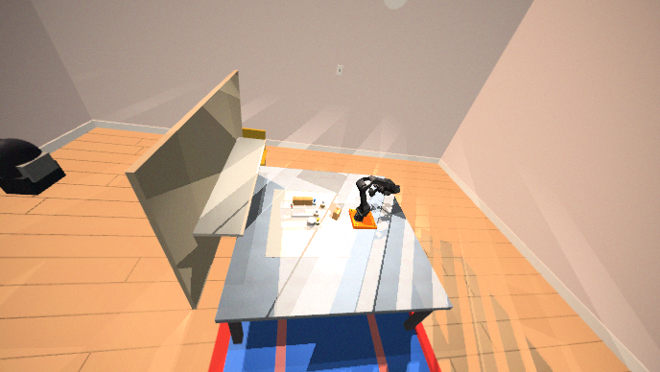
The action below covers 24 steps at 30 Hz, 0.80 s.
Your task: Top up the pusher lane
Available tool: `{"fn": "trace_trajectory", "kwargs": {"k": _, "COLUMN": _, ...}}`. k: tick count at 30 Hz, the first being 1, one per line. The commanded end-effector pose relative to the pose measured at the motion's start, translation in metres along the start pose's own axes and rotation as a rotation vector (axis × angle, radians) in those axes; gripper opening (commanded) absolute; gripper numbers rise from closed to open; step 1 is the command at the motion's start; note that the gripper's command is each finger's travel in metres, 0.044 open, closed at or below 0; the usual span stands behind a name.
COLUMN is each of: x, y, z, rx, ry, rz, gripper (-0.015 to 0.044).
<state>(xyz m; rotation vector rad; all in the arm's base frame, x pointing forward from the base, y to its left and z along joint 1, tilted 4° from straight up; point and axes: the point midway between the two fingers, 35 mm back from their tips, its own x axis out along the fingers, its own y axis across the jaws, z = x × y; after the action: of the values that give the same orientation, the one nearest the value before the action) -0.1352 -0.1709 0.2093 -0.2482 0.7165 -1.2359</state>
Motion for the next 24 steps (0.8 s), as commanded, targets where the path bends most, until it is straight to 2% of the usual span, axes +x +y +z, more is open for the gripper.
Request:
{"fn": "trace_trajectory", "kwargs": {"k": 1, "x": 0.000, "y": 0.000, "z": 0.000, "rx": 0.003, "ry": 0.000, "rz": 0.003, "gripper": 0.0426}}
{"fn": "trace_trajectory", "kwargs": {"k": 8, "x": 0.020, "y": 0.012, "z": 0.003, "rx": 0.096, "ry": 0.020, "rz": 0.148, "gripper": 0.0440}}
{"fn": "trace_trajectory", "kwargs": {"k": 15, "x": 0.061, "y": 0.042, "z": 0.023, "rx": 0.147, "ry": 0.068, "rz": 0.455, "gripper": 0.0440}}
{"fn": "trace_trajectory", "kwargs": {"k": 24, "x": 0.103, "y": 0.096, "z": 0.056, "rx": 0.117, "ry": 0.226, "rz": 0.803, "gripper": 0.0440}}
